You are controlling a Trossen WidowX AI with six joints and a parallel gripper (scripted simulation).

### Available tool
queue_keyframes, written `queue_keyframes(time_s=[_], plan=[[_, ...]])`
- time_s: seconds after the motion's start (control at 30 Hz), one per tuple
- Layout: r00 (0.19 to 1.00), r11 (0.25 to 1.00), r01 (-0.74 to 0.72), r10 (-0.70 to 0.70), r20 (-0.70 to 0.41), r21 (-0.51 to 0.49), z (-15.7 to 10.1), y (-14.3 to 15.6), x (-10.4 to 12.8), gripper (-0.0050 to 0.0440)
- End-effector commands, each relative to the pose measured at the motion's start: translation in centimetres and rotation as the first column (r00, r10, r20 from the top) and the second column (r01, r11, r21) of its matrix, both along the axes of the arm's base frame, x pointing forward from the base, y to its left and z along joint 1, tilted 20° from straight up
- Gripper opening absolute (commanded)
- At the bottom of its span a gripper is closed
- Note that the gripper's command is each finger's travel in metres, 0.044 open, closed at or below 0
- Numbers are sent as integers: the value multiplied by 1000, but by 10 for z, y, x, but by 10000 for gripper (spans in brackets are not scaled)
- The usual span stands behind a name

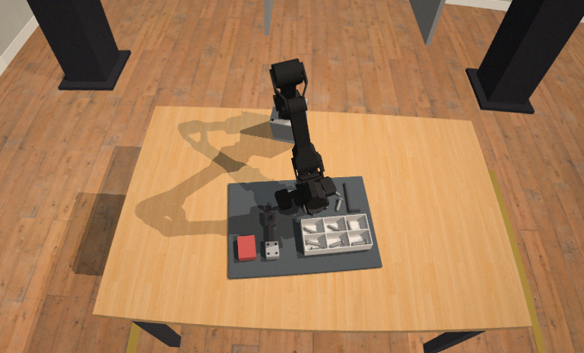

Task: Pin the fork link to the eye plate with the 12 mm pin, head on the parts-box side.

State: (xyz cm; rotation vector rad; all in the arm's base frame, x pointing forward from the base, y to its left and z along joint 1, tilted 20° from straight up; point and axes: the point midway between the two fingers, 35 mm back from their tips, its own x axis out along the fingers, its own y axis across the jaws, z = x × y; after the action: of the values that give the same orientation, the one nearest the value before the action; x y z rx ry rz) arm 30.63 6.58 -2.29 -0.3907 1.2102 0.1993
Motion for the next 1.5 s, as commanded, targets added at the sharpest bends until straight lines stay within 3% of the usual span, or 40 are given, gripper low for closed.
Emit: queue_keyframes(time_s=[0.0,0.5,1.47], plan=[[1000,1000,-4,4,3,0,1,0,1,-50],[1000,1000,-4,4,5,1,2,0,1,-50],[999,1000,0,0,33,9,31,4,-2,-50]])
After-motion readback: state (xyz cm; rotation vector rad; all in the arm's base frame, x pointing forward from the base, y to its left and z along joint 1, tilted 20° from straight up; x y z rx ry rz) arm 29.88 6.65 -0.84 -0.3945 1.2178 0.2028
